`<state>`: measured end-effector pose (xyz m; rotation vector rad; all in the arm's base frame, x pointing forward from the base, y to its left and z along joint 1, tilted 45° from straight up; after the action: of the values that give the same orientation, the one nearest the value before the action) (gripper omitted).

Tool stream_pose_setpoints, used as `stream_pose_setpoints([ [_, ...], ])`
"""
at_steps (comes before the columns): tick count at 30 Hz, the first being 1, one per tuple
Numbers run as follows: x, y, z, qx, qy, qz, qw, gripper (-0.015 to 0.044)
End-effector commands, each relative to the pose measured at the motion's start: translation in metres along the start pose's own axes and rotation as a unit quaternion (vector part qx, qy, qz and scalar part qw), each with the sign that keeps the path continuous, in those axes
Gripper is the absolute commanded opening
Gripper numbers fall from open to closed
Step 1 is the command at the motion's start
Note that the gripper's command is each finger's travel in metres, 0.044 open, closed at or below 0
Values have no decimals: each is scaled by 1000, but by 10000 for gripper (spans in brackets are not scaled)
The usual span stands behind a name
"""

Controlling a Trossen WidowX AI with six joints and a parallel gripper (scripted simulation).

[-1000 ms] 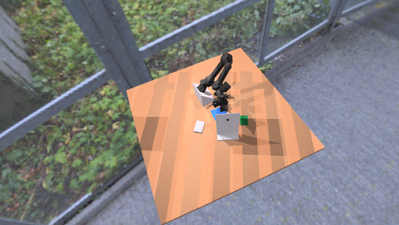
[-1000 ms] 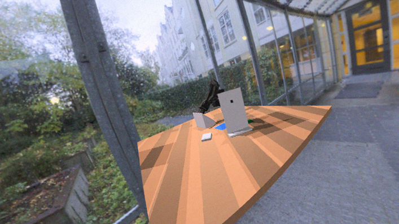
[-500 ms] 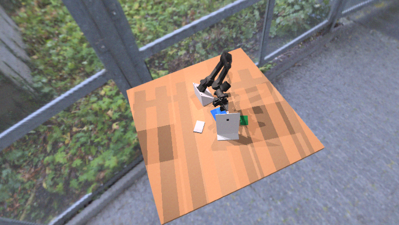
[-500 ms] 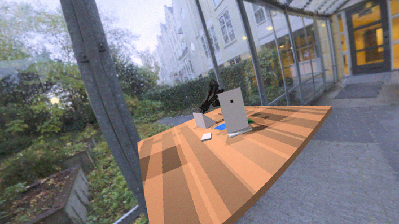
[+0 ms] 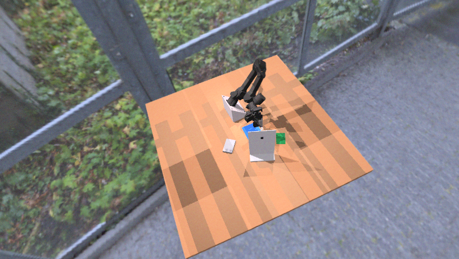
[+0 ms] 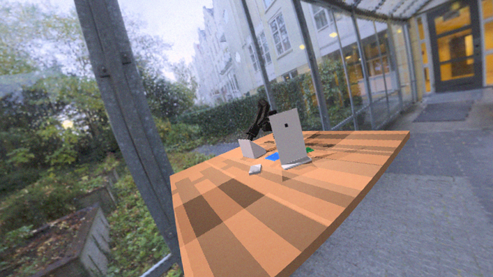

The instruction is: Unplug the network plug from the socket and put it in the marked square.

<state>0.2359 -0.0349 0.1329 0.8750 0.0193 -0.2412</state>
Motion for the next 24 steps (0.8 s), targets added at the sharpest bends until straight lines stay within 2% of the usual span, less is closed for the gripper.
stream_pose_setpoints([
  [1, -2, 1, 0, 2, 0, -1, 1000, 0],
  [24, -9, 3, 26, 0, 0, -1, 1000, 0],
])
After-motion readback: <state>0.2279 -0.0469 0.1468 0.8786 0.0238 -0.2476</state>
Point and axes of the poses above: the point midway between the two fingers, 35 mm back from their tips, its own x axis out along the fingers, its own z axis across the jaws, y = z × x, the point moved 10 cm from there along -x, back along the fingers, and after that the axes turned 5 degrees about x, right-handed, at the moved point
